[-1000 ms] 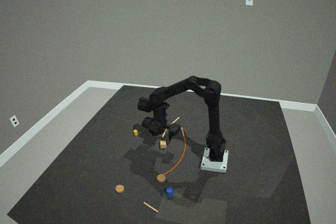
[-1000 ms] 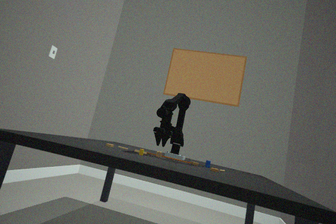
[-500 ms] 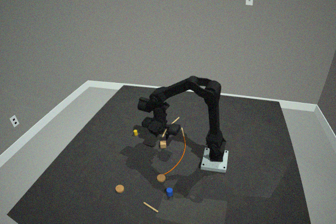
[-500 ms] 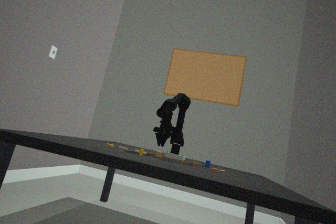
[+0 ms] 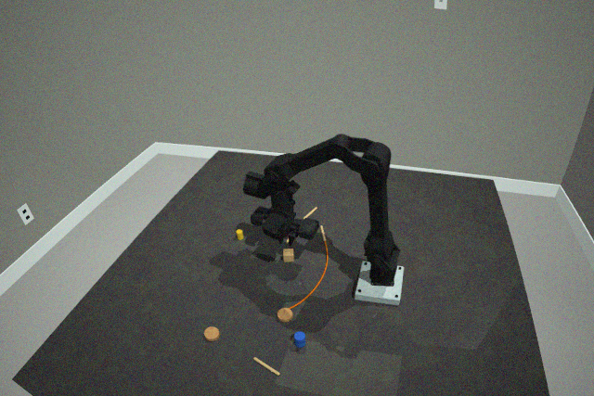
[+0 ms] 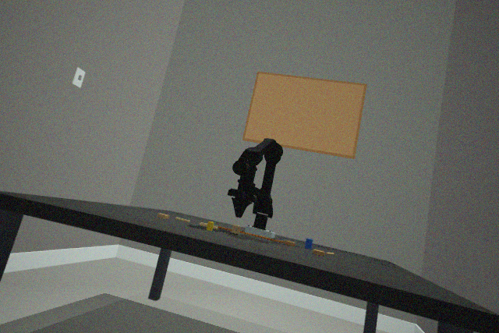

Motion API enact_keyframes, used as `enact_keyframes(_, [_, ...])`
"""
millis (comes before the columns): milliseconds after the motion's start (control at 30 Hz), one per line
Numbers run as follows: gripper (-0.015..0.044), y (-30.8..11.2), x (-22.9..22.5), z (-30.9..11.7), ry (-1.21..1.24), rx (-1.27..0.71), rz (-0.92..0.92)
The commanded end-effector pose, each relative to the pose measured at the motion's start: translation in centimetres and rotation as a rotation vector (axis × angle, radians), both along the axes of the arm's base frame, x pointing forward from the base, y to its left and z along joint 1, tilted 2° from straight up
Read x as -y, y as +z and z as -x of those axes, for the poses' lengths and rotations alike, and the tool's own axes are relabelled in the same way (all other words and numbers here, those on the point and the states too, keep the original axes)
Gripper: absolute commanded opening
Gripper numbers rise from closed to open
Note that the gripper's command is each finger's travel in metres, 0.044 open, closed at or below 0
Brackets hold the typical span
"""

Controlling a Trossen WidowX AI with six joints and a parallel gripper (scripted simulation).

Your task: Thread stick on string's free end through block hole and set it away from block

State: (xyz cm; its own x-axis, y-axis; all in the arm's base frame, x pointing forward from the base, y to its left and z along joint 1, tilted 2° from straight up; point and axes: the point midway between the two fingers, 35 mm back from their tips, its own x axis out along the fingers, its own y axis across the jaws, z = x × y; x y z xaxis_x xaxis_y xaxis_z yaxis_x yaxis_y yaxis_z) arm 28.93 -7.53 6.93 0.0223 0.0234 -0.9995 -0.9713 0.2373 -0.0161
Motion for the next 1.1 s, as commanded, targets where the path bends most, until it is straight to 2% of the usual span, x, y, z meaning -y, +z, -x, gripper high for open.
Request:
enact_keyframes(0, [0.0027, 0.0, 0.0, 0.0, 0.0, 0.0, 0.0])
enact_keyframes(33, [0.0001, 0.0, 0.0, 0.0, 0.0, 0.0, 0.0])
enact_keyframes(667, [0.0, 0.0, 0.0, 0.0, 0.0, 0.0, 0.0])
enact_keyframes(967, [0.0236, 0.0, 0.0, 0.0, 0.0, 0.0, 0.0])
enact_keyframes(1033, [0.0237, 0.0, 0.0, 0.0, 0.0, 0.0, 0.0])
enact_keyframes(1067, [0.0211, 0.0, 0.0, 0.0, 0.0, 0.0, 0.0])
